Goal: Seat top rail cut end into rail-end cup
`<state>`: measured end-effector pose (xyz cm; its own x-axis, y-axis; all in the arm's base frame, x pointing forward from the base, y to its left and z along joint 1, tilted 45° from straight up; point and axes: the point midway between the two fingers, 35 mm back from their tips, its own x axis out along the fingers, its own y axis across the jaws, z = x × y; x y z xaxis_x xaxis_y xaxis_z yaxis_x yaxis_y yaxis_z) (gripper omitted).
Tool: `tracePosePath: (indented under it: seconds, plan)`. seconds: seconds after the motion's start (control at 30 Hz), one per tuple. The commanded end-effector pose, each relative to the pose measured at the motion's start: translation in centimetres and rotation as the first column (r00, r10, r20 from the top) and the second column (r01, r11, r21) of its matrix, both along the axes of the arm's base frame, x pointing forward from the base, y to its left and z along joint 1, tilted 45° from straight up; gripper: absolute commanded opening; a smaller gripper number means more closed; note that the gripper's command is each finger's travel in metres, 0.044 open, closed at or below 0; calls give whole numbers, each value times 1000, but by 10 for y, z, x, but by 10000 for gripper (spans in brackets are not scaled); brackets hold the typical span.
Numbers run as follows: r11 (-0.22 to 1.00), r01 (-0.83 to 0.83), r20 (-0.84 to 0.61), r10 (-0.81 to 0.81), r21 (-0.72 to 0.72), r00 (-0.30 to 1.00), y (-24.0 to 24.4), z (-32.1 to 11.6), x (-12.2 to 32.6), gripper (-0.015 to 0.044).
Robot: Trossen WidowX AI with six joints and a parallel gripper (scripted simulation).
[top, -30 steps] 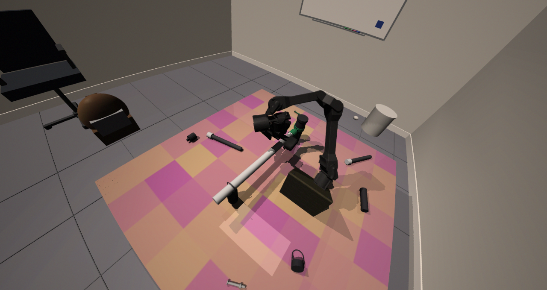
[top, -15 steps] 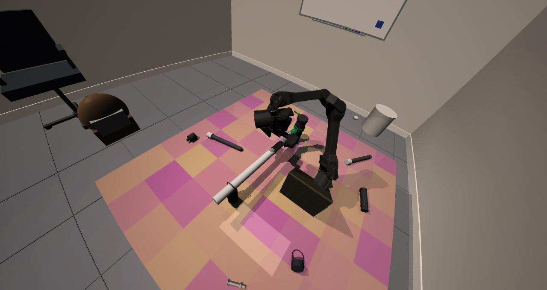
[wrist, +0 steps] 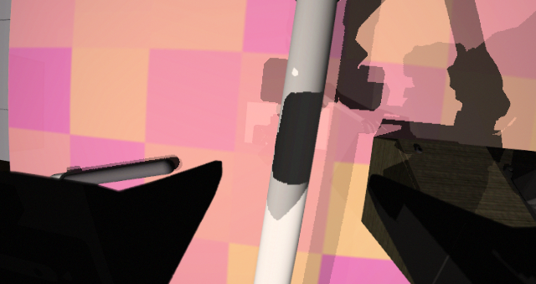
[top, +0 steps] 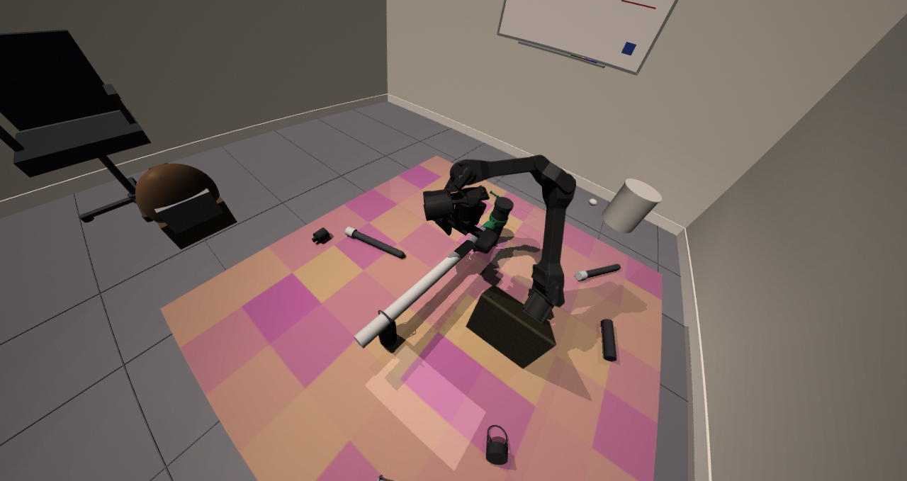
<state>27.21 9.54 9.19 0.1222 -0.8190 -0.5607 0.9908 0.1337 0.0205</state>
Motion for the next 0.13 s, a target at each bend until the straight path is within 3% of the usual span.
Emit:
tracePosePath:
  seconds: [0.0, 0.1]
  plan:
    - [1000, 1, -9, -1, 1, 1000, 0, 0, 0, 440]
    - [1000, 1, -9, -1, 1, 1000, 0, 0, 0, 440]
